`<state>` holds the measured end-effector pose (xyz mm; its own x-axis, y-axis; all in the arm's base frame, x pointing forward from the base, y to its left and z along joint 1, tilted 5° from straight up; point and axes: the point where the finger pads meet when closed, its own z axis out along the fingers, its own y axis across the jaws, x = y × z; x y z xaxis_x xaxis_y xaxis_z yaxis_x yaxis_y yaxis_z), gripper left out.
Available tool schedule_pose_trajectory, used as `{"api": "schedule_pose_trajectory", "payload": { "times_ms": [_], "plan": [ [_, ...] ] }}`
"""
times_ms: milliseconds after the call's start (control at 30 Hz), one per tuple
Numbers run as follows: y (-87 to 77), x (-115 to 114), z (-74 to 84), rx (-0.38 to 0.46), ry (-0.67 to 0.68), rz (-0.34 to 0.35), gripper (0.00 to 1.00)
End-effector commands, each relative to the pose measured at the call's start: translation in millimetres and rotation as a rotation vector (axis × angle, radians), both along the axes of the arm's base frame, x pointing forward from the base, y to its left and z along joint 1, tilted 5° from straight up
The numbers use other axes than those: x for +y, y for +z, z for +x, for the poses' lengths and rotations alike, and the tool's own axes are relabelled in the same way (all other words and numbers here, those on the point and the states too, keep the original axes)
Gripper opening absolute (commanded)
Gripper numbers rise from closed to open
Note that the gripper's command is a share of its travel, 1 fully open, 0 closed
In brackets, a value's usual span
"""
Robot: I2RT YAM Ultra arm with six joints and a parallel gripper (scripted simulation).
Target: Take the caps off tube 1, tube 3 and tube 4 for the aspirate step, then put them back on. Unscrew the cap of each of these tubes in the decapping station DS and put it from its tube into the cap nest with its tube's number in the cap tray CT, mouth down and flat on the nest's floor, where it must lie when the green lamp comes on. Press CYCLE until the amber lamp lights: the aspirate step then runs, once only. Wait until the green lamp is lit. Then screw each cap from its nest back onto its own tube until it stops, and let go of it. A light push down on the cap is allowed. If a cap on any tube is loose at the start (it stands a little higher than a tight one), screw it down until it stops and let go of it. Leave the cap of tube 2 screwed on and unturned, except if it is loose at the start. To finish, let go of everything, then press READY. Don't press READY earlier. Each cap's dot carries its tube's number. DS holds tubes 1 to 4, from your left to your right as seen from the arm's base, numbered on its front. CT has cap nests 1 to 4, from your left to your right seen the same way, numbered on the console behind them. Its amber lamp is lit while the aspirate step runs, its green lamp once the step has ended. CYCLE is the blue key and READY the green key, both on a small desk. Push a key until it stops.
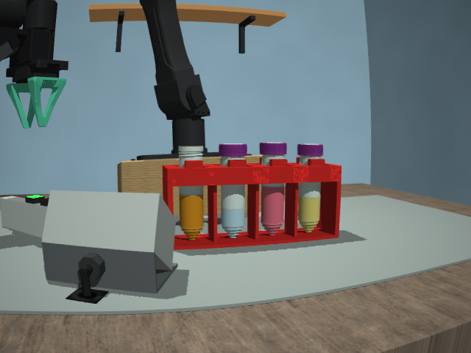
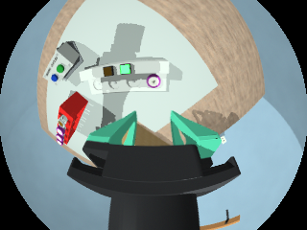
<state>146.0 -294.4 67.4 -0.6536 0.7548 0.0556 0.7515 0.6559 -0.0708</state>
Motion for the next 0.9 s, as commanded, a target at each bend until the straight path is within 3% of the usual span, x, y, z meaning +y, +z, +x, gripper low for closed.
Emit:
{"api": "schedule_pose_trajectory", "payload": {
  "times_ms": [0, 100, 600, 667, 867],
  "plan": [
    [6.7, -4.9, 4.0, -0.013, 0.003, -0.021, 0.47],
    [6.8, -5.1, 4.2, -0.013, 0.003, -0.021, 0.47],
    [-68.0, -7.1, -1.5, -0.013, 0.003, -0.021, 0.47],
    [-68.0, -7.1, -1.5, -0.013, 0.003, -0.021, 0.47],
    [-97.9, -8.7, -3.5, -0.013, 0.003, -0.021, 0.47]
  ]
}}
